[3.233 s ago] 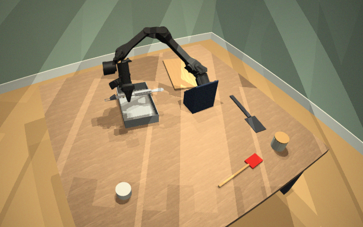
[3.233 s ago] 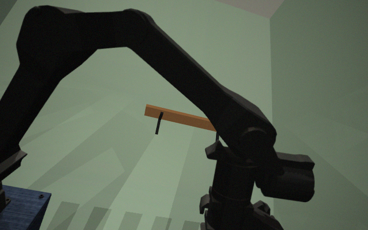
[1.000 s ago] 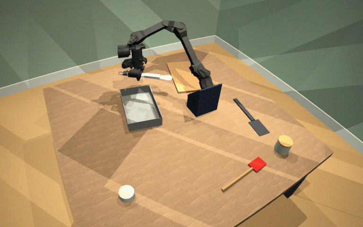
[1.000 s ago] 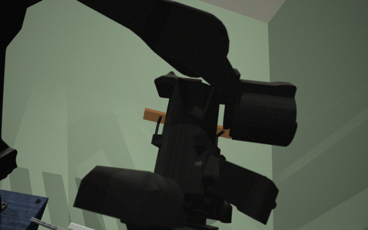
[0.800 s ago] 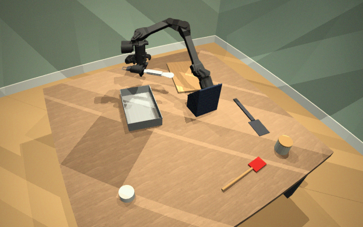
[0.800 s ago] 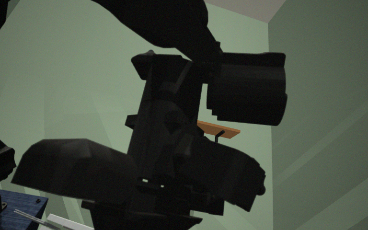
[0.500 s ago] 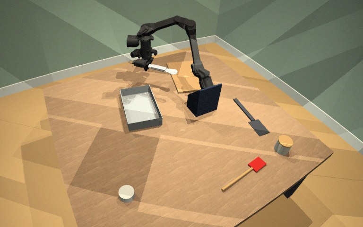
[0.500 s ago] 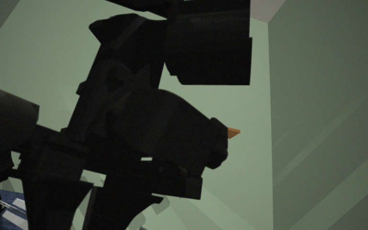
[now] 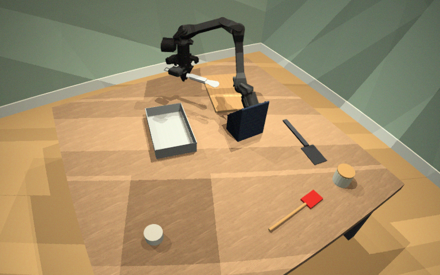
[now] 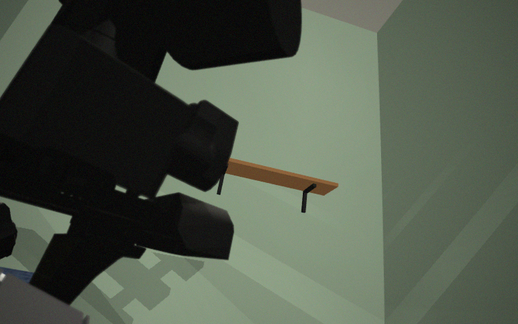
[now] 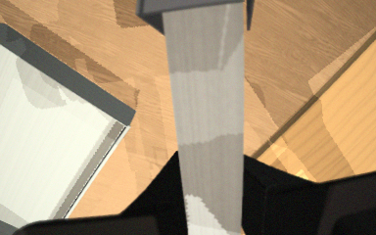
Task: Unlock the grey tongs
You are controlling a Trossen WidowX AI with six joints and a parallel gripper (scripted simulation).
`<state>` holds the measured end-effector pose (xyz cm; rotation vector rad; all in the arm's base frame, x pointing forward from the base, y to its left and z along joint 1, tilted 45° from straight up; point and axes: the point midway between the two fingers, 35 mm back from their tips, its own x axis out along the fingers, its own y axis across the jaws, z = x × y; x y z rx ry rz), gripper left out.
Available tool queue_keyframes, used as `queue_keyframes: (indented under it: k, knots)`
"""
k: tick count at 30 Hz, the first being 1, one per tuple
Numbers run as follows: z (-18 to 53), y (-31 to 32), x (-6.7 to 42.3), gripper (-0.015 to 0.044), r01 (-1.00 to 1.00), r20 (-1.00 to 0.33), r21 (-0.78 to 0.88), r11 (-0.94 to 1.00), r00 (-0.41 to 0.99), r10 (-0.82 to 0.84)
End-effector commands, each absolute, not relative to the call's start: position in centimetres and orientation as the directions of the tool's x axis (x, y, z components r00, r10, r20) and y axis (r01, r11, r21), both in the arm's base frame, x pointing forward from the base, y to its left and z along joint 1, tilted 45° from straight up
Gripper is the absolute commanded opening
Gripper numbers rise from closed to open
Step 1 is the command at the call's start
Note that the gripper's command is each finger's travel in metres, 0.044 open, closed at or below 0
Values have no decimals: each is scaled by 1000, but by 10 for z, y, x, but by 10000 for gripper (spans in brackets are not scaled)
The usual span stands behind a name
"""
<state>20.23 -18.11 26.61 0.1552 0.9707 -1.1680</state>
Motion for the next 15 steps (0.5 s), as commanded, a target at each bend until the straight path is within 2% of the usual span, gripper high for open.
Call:
queue_keyframes:
  k: [1,15]
  knots:
    - [267,-187,190,-150,842,-726,-341,419,47,-686]
    - [259,-210,149,-150,892,-790,-271,361,8,-613]
